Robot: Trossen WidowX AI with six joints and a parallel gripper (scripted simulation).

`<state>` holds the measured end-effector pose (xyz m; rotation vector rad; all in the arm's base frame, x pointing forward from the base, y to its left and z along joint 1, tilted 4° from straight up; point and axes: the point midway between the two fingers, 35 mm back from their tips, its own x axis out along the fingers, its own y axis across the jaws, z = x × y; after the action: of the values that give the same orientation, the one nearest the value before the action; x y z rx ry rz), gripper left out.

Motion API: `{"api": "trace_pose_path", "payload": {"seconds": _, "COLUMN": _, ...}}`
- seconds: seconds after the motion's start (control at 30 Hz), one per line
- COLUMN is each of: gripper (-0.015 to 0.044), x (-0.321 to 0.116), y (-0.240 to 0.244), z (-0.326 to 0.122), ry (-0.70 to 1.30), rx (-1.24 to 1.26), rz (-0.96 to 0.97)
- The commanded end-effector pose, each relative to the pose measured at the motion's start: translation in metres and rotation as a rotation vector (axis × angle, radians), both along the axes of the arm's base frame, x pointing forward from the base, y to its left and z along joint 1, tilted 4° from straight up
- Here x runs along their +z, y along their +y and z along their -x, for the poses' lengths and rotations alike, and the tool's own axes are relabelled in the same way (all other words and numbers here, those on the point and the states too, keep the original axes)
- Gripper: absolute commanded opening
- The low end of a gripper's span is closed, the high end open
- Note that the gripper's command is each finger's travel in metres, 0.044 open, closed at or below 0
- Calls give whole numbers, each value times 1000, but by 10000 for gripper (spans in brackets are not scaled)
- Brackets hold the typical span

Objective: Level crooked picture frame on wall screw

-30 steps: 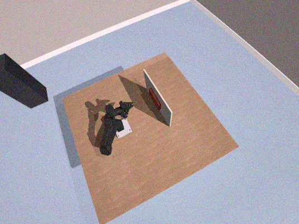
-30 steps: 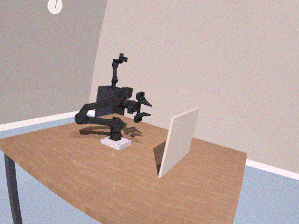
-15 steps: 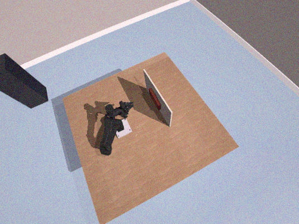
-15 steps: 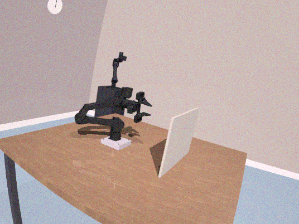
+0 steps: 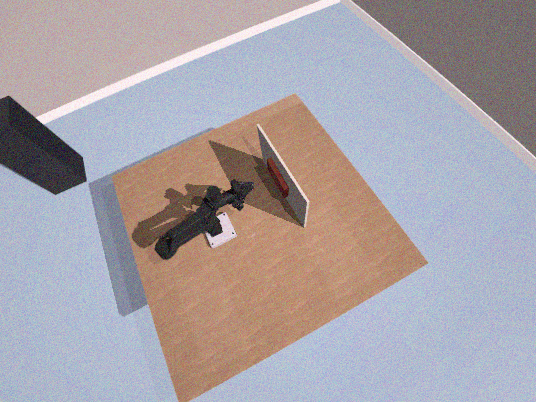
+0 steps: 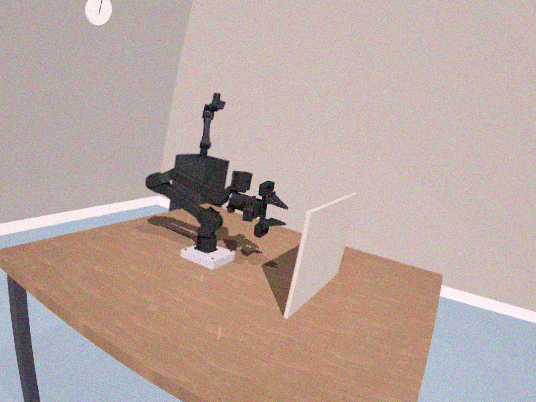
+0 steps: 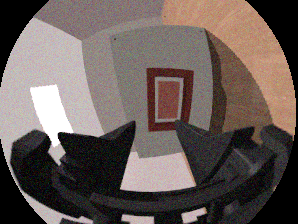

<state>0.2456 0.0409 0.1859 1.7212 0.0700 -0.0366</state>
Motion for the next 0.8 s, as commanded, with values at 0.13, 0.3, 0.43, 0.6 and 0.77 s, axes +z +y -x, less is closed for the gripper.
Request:
{"api": "trace_pose_path", "payload": {"seconds": 0.13, "gripper": 260, "x": 0, "y": -1, "z": -4, "ry": -10, "rx": 10, "rz": 2}}
{"api": "trace_pose_path", "payload": {"seconds": 0.3, "gripper": 260, "x": 0, "y": -2, "z": -7, "ry": -11, "rx": 10, "rz": 2}}
{"api": "trace_pose_path", "payload": {"seconds": 0.43, "gripper": 260, "x": 0, "y": -2, "z": -7, "ry": -11, "rx": 10, "rz": 2}}
{"api": "trace_pose_path", "payload": {"seconds": 0.6, "gripper": 260, "x": 3, "y": -1, "z": -19, "ry": -11, "rx": 10, "rz": 2}}
{"api": "trace_pose_path", "payload": {"seconds": 0.77, "gripper": 260, "x": 5, "y": 1, "z": -47, "ry": -13, "rx": 10, "rz": 2}}
